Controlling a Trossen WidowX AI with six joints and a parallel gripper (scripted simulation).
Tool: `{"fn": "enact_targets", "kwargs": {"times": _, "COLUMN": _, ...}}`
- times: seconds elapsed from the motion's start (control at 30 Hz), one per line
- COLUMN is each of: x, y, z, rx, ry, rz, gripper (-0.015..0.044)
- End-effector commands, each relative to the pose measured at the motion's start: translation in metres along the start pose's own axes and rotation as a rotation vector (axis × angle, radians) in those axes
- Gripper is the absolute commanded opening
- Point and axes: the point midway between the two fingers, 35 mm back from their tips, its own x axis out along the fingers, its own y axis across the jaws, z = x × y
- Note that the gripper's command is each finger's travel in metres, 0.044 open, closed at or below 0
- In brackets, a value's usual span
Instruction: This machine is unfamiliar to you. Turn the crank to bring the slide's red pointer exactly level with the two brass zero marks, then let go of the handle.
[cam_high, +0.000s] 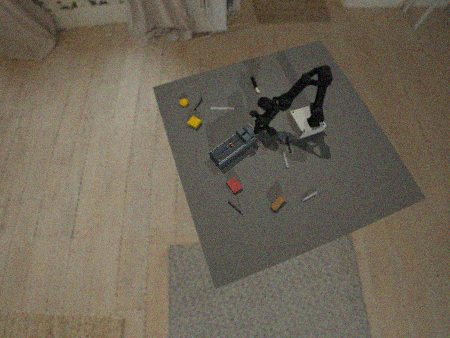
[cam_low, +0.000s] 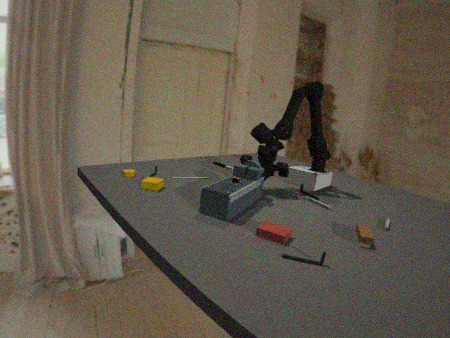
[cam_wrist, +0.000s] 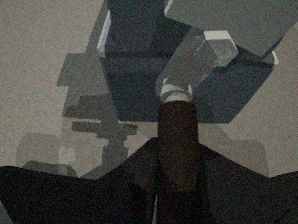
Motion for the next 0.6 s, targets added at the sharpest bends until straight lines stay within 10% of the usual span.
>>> {"fn": "enact_targets", "kwargs": {"times": 0.0, "x": -0.0003, "y": 0.001, "z": 0.0002, "rx": 0.003, "ry": -0.001, "rz": 0.005, "gripper": 0.0}}
{"fn": "enact_targets", "kwargs": {"times": 0.3, "x": 0.0, "y": 0.0, "z": 0.0, "rx": 0.0, "ry": 0.0, "rz": 0.0, "gripper": 0.0}}
{"fn": "enact_targets", "kwargs": {"times": 0.57, "x": 0.0, "y": 0.0, "z": 0.0, "rx": 0.0, "ry": 0.0, "rz": 0.0, "gripper": 0.021}}
